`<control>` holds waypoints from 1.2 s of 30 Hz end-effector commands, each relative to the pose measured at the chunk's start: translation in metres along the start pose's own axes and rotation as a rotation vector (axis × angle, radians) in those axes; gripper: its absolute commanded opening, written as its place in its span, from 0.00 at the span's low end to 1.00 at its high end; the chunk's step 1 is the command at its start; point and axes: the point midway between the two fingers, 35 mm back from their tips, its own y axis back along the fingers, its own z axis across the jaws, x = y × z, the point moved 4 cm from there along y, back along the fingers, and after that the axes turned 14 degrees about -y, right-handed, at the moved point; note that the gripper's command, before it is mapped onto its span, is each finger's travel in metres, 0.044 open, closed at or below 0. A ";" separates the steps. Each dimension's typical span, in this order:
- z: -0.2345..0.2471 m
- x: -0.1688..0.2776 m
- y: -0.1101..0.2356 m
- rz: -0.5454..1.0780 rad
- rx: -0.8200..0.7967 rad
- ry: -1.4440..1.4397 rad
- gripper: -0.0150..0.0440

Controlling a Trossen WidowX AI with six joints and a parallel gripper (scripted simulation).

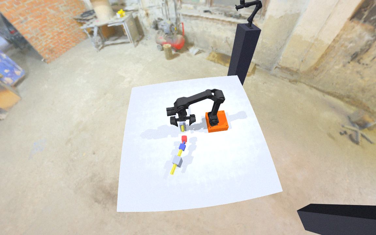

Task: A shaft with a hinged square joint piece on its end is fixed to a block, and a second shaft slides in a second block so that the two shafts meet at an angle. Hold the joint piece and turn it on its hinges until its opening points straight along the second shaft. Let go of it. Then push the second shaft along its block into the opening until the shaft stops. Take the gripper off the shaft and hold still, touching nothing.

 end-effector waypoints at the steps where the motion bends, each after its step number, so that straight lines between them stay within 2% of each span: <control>1: -0.001 -0.001 -0.003 0.013 0.007 -0.111 1.00; 8: -0.001 -0.002 -0.006 0.013 0.007 -0.115 1.00; 25: 0.001 -0.012 -0.080 0.012 0.008 -0.115 1.00; 30: 0.000 -0.010 -0.083 0.013 0.008 -0.116 1.00; 36: -0.001 0.013 -0.086 0.014 0.008 -0.116 1.00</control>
